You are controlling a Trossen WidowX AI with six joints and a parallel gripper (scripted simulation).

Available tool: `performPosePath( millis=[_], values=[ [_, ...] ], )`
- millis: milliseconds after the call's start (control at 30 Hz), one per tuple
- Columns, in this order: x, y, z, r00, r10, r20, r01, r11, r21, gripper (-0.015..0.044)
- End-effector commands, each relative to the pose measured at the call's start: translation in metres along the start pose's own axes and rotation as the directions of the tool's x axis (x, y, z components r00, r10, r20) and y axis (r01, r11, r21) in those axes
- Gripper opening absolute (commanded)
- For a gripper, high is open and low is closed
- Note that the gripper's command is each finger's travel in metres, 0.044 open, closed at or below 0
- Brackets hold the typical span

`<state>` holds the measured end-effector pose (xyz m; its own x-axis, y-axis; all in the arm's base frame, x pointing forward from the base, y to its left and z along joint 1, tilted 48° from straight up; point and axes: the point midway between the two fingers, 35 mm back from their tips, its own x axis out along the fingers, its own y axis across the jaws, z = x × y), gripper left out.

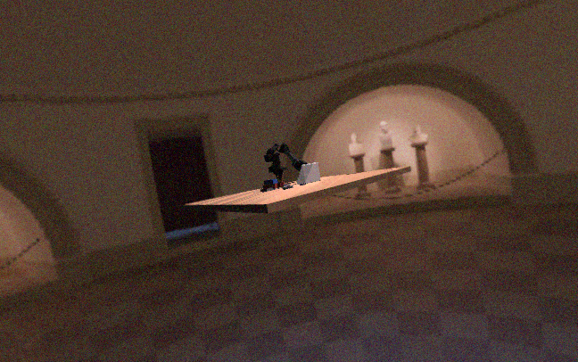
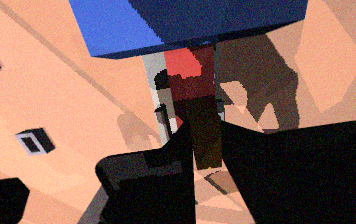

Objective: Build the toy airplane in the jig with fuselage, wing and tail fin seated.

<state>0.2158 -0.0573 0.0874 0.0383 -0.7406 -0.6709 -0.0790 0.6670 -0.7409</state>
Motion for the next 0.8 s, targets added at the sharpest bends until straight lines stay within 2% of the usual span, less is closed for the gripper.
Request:
performPosePath(
  millis=[0, 133, 200, 300, 633, 767],
  values=[
    [0.0000, 0.0000, 0.0000, 1.000, 0.000, 0.000, 0.000, 1.000, 0.000, 0.0079],
    [0.0000, 0.0000, 0.0000, 1.000, 0.000, 0.000, 0.000, 1.000, 0.000, 0.0052],
    [0.0000, 0.0000, 0.0000, 1.000, 0.000, 0.000, 0.000, 1.000, 0.000, 0.0000],
    [0.0000, 0.0000, 0.0000, 1.000, 0.000, 0.000, 0.000, 1.000, 0.000, 0.0000],
    [0.0000, 0.0000, 0.0000, 1.000, 0.000, 0.000, 0.000, 1.000, 0.000, 0.0260],
    [0.0000, 0.0000, 0.0000, 1.000, 0.000, 0.000, 0.000, 1.000, 0.000, 0.0260]
  ],
)
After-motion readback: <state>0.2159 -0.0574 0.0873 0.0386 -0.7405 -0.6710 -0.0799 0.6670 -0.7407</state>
